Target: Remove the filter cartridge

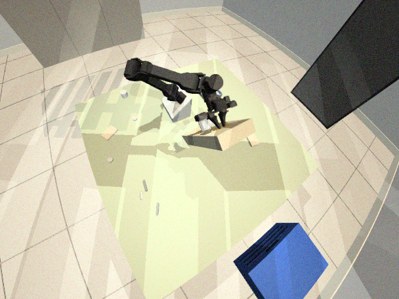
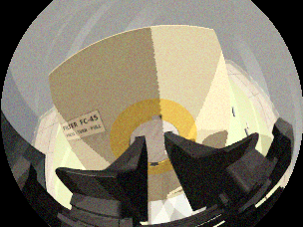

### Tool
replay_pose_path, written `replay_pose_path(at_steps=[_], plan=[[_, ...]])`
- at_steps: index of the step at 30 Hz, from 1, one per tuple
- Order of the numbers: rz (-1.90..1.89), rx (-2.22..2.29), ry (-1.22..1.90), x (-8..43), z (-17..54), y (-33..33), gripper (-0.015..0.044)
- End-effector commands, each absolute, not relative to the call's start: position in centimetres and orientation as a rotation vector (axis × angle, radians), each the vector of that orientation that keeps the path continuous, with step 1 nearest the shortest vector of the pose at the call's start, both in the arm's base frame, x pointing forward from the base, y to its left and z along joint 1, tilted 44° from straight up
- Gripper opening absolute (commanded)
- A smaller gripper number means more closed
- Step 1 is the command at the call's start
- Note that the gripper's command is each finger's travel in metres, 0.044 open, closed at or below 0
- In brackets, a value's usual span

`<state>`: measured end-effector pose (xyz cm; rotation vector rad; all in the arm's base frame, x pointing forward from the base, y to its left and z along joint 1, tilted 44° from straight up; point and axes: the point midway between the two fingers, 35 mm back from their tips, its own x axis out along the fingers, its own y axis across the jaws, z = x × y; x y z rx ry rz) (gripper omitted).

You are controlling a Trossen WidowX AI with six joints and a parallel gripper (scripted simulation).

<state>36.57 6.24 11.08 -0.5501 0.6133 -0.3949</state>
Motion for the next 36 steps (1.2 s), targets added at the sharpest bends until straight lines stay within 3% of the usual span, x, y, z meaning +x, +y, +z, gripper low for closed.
replay_pose_path(at_steps=[1, 5, 36], plan=[[-0.397, -0.547, 0.615, 36.62, 11.07, 6.11, 0.0046], [-0.397, -0.547, 0.615, 36.62, 11.07, 6.11, 0.0000], [-0.639, 0.400, 0.359, 37.21, 10.42, 5.65, 0.0000]])
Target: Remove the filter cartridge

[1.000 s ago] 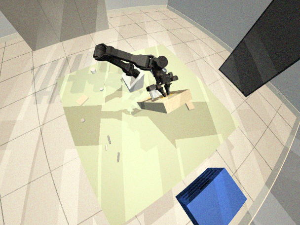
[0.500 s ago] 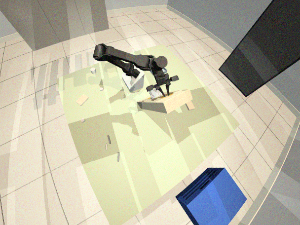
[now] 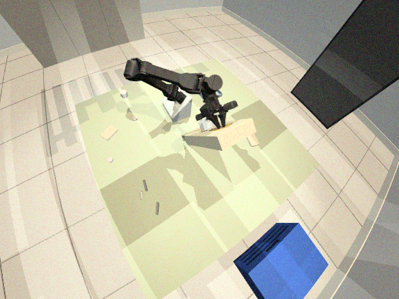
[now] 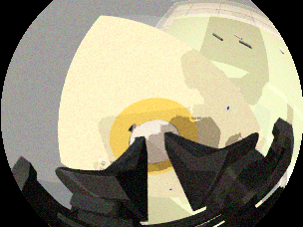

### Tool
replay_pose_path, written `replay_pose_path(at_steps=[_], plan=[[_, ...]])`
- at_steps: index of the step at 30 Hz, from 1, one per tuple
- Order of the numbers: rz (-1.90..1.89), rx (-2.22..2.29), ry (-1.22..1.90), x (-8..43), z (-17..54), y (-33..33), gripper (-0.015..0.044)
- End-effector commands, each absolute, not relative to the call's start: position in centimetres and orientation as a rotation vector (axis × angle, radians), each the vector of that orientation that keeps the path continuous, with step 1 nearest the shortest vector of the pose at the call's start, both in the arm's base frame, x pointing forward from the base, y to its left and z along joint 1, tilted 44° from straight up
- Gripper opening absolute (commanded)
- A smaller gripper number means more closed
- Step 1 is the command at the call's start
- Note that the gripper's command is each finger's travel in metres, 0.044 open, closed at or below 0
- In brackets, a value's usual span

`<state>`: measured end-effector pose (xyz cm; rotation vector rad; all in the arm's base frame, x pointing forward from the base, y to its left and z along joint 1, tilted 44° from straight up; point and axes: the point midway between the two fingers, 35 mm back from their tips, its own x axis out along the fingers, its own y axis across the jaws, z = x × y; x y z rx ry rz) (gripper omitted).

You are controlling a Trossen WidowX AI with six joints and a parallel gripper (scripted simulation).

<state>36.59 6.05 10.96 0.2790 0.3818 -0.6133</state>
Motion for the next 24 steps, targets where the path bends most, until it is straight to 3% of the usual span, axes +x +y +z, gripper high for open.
replay_pose_path(at_steps=[1, 24], plan=[[-0.646, 0.433, 0.348, 37.21, 10.42, 5.65, 0.0000], [-0.769, 1.165, 0.085, 37.14, 10.46, 5.69, 0.0000]])
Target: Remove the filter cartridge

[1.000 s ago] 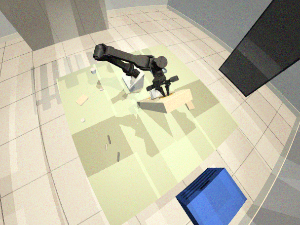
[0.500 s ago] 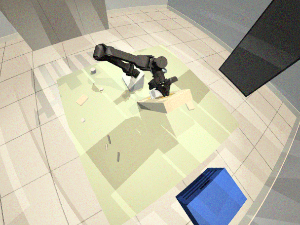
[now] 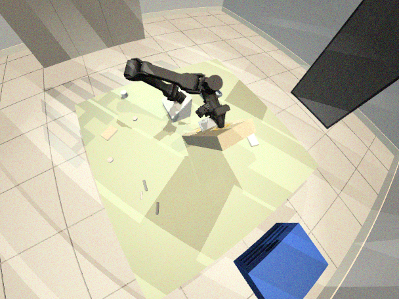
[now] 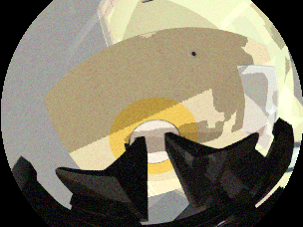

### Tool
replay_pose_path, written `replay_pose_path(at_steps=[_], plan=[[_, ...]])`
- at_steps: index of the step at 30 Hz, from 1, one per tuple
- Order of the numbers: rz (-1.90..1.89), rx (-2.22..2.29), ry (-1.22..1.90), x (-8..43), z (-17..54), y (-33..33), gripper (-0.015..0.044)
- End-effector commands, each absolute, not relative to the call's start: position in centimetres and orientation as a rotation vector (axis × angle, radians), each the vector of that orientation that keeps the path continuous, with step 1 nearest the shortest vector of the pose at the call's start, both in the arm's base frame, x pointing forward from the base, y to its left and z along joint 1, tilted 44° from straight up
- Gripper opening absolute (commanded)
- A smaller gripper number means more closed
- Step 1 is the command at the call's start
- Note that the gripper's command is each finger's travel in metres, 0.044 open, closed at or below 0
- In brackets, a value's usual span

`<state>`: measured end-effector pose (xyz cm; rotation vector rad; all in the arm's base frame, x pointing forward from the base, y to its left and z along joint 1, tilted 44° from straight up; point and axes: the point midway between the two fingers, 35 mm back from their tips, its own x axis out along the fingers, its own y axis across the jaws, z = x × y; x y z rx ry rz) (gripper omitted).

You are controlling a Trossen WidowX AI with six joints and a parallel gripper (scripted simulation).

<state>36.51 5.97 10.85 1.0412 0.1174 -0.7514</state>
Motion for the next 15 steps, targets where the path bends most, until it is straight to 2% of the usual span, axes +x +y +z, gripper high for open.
replay_pose_path(at_steps=[1, 15], plan=[[-0.772, 1.192, 0.074, 37.14, 10.46, 5.70, 0.0000], [-0.761, 1.106, 0.108, 37.18, 10.43, 5.67, 0.0000]])
